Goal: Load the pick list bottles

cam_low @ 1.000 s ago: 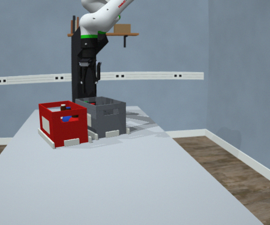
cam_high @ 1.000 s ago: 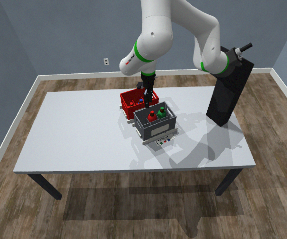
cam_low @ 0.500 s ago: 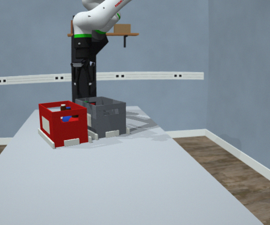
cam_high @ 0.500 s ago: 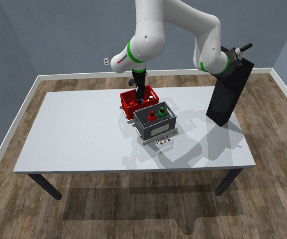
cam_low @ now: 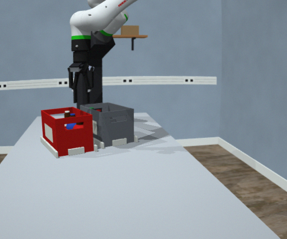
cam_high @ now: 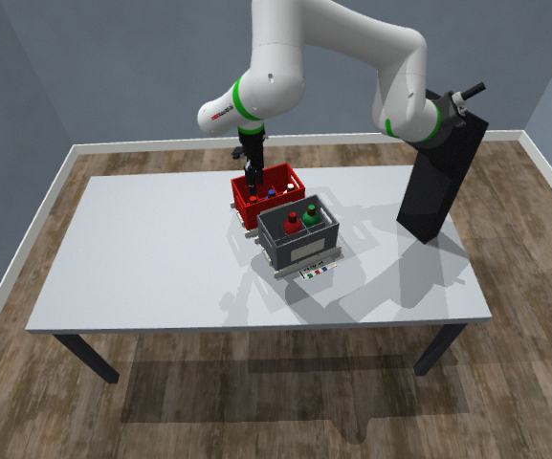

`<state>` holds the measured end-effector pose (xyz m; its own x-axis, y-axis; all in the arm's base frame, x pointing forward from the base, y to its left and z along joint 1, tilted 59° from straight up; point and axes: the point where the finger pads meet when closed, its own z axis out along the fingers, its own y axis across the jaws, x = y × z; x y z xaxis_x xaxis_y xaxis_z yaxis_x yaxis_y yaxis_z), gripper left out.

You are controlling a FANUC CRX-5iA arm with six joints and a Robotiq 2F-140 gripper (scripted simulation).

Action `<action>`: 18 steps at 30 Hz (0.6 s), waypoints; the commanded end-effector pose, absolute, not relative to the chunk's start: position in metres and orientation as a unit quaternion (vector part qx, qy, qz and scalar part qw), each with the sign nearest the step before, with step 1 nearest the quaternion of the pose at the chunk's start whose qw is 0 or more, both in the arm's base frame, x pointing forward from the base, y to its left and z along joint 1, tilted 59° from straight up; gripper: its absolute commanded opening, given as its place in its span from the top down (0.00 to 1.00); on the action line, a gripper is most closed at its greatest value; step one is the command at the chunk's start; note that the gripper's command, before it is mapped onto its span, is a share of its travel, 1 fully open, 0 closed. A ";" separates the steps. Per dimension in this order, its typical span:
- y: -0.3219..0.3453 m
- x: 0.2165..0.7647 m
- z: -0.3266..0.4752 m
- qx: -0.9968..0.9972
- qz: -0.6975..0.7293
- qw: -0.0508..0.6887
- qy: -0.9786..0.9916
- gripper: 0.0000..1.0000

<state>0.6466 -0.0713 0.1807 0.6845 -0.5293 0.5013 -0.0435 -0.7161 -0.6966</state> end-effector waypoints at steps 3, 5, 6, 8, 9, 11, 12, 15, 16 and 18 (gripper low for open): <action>-0.087 0.664 0.191 -0.854 -0.360 0.337 0.167 0.56; -0.088 0.665 0.192 -0.854 -0.360 0.337 0.167 0.56; -0.088 0.665 0.192 -0.854 -0.360 0.337 0.167 0.56; -0.088 0.665 0.192 -0.854 -0.360 0.337 0.167 0.56; -0.088 0.665 0.192 -0.854 -0.360 0.337 0.167 0.56; -0.088 0.665 0.192 -0.854 -0.360 0.337 0.167 0.56; -0.088 0.665 0.192 -0.854 -0.360 0.337 0.167 0.56; -0.087 0.666 0.191 -0.854 -0.360 0.337 0.167 0.56; -0.087 0.667 0.190 -0.854 -0.360 0.337 0.167 0.56; -0.087 0.667 0.190 -0.854 -0.360 0.337 0.167 0.56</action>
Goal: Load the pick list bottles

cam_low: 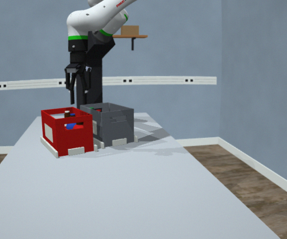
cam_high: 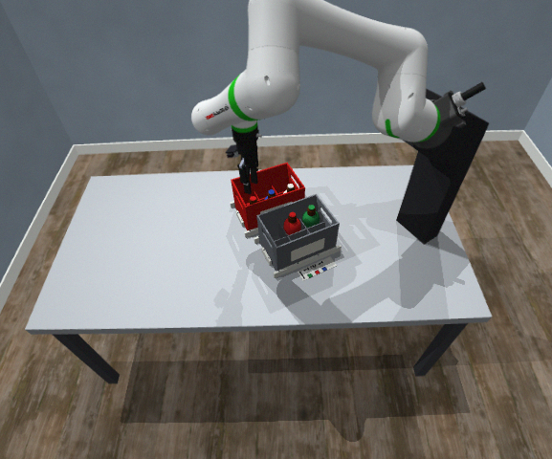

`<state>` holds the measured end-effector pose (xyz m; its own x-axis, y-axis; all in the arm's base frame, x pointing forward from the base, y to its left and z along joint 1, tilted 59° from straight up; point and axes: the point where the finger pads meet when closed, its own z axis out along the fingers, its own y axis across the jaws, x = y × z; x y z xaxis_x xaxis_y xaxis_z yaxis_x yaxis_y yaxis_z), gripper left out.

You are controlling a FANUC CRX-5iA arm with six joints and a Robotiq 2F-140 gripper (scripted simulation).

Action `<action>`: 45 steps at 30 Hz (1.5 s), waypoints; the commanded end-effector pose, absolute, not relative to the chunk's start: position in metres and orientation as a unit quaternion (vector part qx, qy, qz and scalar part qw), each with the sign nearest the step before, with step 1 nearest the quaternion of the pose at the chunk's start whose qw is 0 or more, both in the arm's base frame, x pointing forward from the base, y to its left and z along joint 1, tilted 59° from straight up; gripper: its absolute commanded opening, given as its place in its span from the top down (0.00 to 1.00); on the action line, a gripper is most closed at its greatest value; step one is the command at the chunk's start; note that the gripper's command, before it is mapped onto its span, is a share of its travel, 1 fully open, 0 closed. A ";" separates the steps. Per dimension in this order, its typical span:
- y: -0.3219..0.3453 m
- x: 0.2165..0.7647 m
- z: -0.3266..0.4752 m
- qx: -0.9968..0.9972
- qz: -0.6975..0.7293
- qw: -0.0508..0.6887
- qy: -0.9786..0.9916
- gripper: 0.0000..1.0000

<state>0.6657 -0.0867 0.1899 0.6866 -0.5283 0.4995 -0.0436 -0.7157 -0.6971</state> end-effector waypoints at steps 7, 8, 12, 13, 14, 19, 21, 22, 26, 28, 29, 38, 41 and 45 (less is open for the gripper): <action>-0.083 0.673 0.185 -0.854 -0.360 0.337 0.167 0.56; -0.082 0.674 0.185 -0.854 -0.360 0.337 0.167 0.56; -0.080 0.678 0.182 -0.854 -0.360 0.337 0.167 0.56; -0.079 0.679 0.181 -0.854 -0.360 0.337 0.167 0.56; -0.078 0.680 0.181 -0.854 -0.360 0.337 0.167 0.56; -0.077 0.683 0.179 -0.854 -0.360 0.337 0.167 0.56; -0.075 0.685 0.177 -0.854 -0.360 0.337 0.167 0.56; -0.075 0.686 0.177 -0.854 -0.360 0.337 0.167 0.56; -0.072 0.690 0.174 -0.854 -0.360 0.337 0.167 0.56; -0.071 0.692 0.172 -0.854 -0.360 0.337 0.167 0.56; -0.070 0.693 0.172 -0.854 -0.360 0.337 0.167 0.56; -0.066 0.700 0.167 -0.854 -0.360 0.337 0.168 0.56; -0.064 0.703 0.165 -0.854 -0.360 0.337 0.168 0.56; -0.062 0.706 0.162 -0.854 -0.360 0.337 0.168 0.56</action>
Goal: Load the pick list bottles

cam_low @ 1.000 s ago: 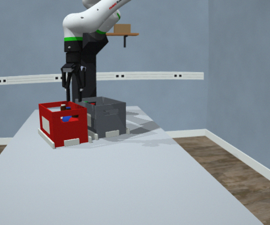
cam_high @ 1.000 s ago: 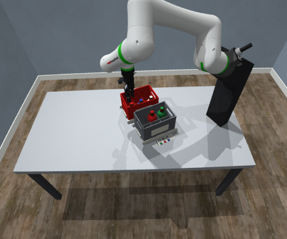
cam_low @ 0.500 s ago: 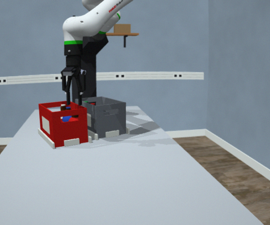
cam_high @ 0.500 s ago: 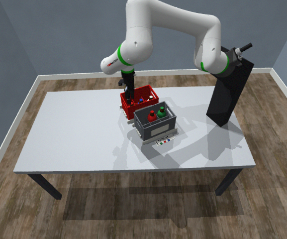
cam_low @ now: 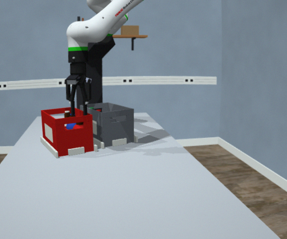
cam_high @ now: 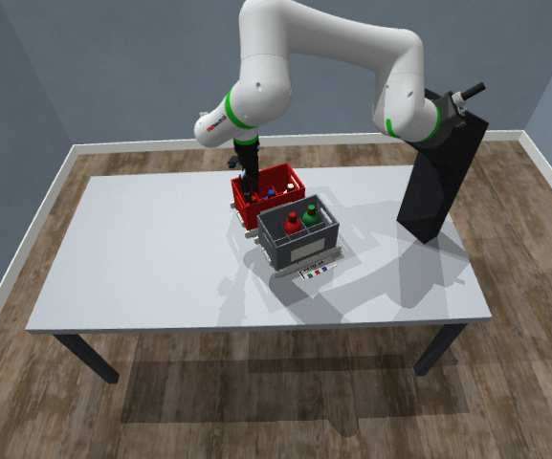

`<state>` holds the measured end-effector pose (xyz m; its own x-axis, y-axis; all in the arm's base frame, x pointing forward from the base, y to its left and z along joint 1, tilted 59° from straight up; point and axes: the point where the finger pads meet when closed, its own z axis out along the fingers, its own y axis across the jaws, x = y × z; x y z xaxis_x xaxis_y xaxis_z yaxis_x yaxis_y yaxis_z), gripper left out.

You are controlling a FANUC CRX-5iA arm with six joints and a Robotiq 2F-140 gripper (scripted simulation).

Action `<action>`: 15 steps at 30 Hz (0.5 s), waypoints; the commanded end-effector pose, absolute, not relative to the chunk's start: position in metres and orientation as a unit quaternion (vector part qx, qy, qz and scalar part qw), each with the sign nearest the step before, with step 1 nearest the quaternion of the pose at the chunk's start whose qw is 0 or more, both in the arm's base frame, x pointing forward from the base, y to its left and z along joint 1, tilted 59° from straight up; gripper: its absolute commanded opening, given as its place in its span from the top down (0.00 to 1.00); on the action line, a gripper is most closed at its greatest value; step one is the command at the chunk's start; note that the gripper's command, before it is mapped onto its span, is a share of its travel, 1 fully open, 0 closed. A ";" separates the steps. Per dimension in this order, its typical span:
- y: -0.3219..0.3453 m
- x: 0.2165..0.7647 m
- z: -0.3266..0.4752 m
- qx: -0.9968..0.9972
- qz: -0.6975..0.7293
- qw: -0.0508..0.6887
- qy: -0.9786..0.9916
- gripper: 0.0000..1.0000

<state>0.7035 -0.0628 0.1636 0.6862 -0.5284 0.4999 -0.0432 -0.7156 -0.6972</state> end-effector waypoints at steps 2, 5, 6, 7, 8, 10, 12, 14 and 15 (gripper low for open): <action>-0.061 0.708 0.161 -0.854 -0.360 0.337 0.168 0.56; -0.060 0.710 0.159 -0.854 -0.360 0.337 0.168 0.56; -0.060 0.710 0.159 -0.854 -0.360 0.337 0.168 0.56; -0.059 0.711 0.159 -0.854 -0.360 0.337 0.168 0.56; -0.058 0.712 0.158 -0.854 -0.360 0.337 0.168 0.56; -0.057 0.714 0.157 -0.854 -0.360 0.337 0.168 0.56; -0.056 0.716 0.155 -0.854 -0.360 0.337 0.168 0.56; -0.055 0.718 0.154 -0.854 -0.360 0.337 0.168 0.56; -0.054 0.719 0.153 -0.854 -0.360 0.337 0.168 0.56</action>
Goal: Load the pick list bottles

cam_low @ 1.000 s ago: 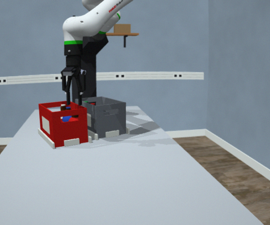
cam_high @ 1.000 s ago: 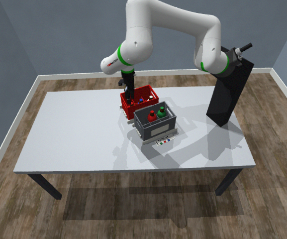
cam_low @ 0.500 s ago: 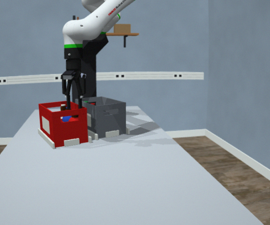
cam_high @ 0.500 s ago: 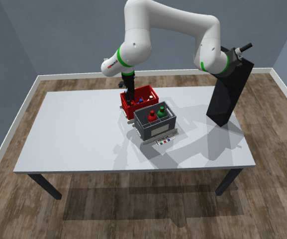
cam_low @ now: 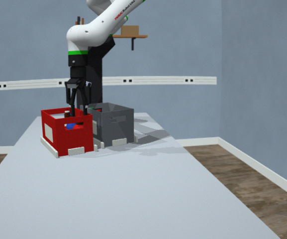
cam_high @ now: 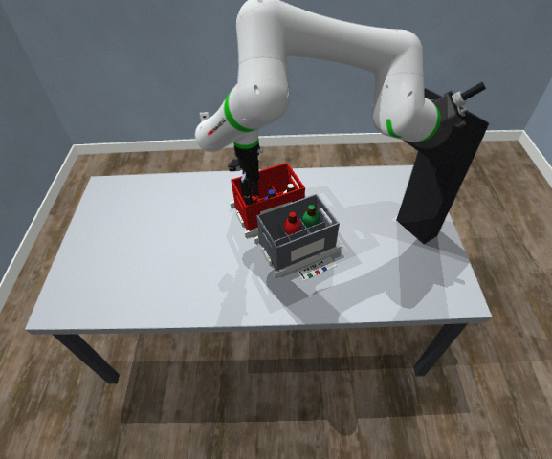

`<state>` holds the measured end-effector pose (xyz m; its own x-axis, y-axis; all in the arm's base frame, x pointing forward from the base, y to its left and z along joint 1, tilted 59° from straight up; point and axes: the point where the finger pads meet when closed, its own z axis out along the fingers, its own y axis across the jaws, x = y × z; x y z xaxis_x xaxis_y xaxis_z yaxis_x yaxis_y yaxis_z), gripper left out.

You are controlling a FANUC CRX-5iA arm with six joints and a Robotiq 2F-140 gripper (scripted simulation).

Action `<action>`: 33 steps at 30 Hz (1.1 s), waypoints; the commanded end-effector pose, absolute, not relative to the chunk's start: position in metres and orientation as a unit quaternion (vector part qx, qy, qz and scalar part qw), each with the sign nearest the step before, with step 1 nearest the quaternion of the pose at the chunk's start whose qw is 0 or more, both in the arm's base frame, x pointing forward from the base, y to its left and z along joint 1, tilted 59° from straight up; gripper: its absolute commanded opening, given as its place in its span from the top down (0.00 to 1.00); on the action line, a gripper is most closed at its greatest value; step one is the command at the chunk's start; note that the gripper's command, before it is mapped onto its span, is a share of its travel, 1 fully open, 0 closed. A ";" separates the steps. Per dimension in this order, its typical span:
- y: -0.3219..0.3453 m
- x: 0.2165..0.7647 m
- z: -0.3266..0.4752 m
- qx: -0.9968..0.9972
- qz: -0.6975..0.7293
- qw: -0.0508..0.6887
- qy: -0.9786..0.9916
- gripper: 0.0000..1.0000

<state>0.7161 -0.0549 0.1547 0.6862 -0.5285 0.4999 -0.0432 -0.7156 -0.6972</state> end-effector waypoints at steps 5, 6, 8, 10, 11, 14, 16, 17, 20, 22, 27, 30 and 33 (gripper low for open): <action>-0.051 0.724 0.150 -0.854 -0.360 0.337 0.168 0.56; -0.050 0.725 0.149 -0.854 -0.360 0.337 0.168 0.56; -0.050 0.725 0.149 -0.854 -0.360 0.337 0.168 0.56; -0.049 0.727 0.148 -0.854 -0.360 0.337 0.168 0.56; -0.049 0.727 0.148 -0.854 -0.360 0.337 0.168 0.56; -0.049 0.727 0.148 -0.854 -0.360 0.337 0.168 0.56; -0.049 0.727 0.148 -0.854 -0.360 0.337 0.168 0.56; -0.049 0.727 0.148 -0.854 -0.360 0.337 0.168 0.56; -0.049 0.727 0.148 -0.854 -0.360 0.337 0.168 0.56; -0.050 0.726 0.149 -0.854 -0.360 0.337 0.168 0.90; -0.050 0.726 0.149 -0.854 -0.360 0.337 0.168 0.90; -0.050 0.726 0.149 -0.854 -0.360 0.337 0.168 0.90; -0.050 0.726 0.149 -0.854 -0.360 0.337 0.167 0.90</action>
